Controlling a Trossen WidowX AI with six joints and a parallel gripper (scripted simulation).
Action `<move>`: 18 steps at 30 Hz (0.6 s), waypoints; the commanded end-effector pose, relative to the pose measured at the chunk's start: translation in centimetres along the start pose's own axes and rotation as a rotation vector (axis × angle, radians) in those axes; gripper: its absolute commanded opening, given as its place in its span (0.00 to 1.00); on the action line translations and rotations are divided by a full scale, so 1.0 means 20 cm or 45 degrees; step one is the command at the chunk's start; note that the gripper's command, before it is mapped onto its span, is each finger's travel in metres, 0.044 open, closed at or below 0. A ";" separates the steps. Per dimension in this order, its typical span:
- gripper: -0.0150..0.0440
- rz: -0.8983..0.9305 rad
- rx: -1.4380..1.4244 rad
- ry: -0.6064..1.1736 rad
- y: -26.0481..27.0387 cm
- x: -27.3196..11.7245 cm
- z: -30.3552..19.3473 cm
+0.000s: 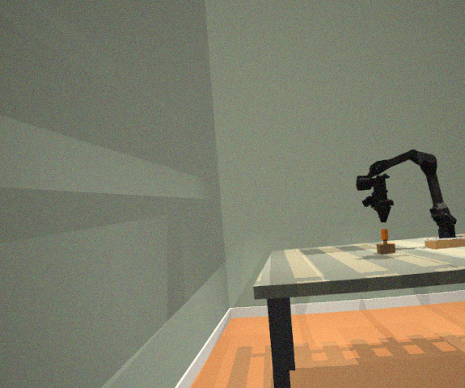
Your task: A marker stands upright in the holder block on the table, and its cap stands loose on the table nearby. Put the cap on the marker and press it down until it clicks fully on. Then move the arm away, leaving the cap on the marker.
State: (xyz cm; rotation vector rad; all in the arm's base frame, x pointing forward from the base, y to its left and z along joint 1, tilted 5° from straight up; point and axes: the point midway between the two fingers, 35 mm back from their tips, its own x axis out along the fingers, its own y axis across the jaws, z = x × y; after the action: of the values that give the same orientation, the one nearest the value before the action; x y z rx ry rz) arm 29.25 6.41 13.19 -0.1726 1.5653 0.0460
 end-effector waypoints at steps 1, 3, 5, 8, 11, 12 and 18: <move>0.47 0.005 0.008 -0.001 0.00 0.00 0.00; 0.38 0.005 0.008 -0.001 0.00 0.00 0.00; 0.29 0.005 0.008 -0.001 0.00 0.00 0.00; 0.25 0.005 0.008 -0.001 0.00 0.00 0.00; 0.25 0.005 0.008 -0.001 0.00 0.00 0.00; 0.25 0.005 0.008 -0.001 0.00 0.00 0.00; 0.25 0.005 0.008 -0.001 0.00 0.01 0.00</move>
State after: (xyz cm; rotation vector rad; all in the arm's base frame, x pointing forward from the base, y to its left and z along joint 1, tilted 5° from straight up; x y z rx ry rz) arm 29.26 6.40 13.10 -0.1704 1.5642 0.0449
